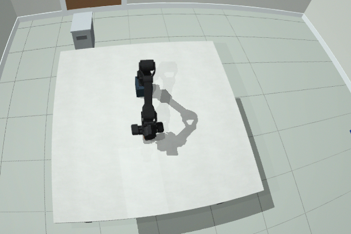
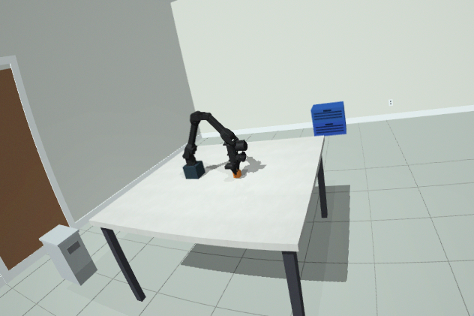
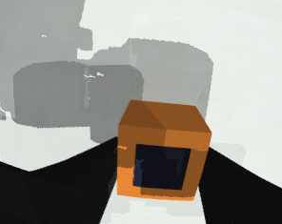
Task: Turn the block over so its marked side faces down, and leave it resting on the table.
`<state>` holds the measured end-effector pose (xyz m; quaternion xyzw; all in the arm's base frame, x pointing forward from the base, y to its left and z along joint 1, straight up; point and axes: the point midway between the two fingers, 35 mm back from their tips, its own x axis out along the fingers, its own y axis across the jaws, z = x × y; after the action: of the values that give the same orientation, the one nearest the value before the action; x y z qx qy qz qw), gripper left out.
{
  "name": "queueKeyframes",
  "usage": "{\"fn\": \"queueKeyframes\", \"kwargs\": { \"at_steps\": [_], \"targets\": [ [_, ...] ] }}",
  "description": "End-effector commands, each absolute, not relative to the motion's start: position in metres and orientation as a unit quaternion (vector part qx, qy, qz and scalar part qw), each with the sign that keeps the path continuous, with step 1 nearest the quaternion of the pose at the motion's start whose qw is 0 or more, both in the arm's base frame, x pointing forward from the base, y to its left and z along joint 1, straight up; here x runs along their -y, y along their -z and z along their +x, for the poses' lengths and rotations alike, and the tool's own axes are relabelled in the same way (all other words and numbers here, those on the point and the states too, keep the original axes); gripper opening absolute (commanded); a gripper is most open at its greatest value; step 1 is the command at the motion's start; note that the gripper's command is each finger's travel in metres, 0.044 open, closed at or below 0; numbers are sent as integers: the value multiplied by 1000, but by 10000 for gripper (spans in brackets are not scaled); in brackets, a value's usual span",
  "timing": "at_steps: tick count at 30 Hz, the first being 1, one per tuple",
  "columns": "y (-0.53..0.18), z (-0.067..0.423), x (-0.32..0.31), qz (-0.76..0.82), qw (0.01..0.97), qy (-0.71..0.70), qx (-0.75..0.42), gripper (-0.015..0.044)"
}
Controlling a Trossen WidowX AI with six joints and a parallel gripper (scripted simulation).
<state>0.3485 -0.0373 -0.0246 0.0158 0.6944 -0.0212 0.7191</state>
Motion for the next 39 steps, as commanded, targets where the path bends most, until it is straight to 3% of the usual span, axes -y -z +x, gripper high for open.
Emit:
{"fn": "queueKeyframes", "kwargs": {
  "at_steps": [1,11,13,18,39],
  "targets": [
    [25,348,37,15,719,19,-695,111],
    [25,348,37,15,719,19,-695,45],
    [20,348,37,15,719,19,-695,0],
    [-5,347,37,15,719,19,-695,0],
    [6,350,37,14,805,21,-593,0]
  ]
}}
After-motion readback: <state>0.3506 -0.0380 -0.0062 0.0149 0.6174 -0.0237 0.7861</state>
